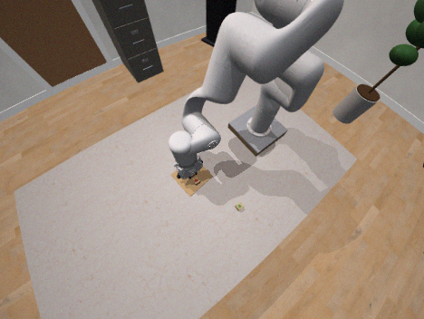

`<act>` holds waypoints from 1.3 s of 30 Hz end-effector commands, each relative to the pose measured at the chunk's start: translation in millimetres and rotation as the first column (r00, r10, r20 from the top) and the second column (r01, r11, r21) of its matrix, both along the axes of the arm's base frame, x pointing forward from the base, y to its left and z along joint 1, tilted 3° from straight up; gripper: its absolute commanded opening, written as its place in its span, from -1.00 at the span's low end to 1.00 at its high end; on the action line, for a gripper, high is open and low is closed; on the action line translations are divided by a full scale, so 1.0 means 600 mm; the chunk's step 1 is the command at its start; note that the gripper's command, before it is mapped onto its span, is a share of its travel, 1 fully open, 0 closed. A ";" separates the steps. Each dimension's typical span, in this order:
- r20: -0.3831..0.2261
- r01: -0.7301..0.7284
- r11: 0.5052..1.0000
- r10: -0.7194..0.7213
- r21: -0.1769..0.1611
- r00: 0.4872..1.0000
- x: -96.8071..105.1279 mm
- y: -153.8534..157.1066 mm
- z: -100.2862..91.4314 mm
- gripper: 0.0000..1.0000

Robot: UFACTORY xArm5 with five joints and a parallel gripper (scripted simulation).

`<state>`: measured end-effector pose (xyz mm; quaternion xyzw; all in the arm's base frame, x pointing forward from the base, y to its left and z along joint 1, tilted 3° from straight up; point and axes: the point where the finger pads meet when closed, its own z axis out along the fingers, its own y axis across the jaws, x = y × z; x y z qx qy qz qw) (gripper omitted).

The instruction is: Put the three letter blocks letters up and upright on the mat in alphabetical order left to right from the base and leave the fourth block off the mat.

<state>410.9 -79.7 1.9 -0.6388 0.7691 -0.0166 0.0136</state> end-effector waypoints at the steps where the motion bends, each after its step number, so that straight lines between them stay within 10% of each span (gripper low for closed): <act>1: 0.003 0.000 1.000 0.000 -0.001 1.000 0.002 0.000 0.002 -0.57; 22: 0.003 0.000 1.000 0.000 -0.001 1.000 -0.005 0.001 0.161 -0.57; 39: 0.003 0.000 1.000 0.000 0.000 1.000 -0.003 0.003 0.168 -0.57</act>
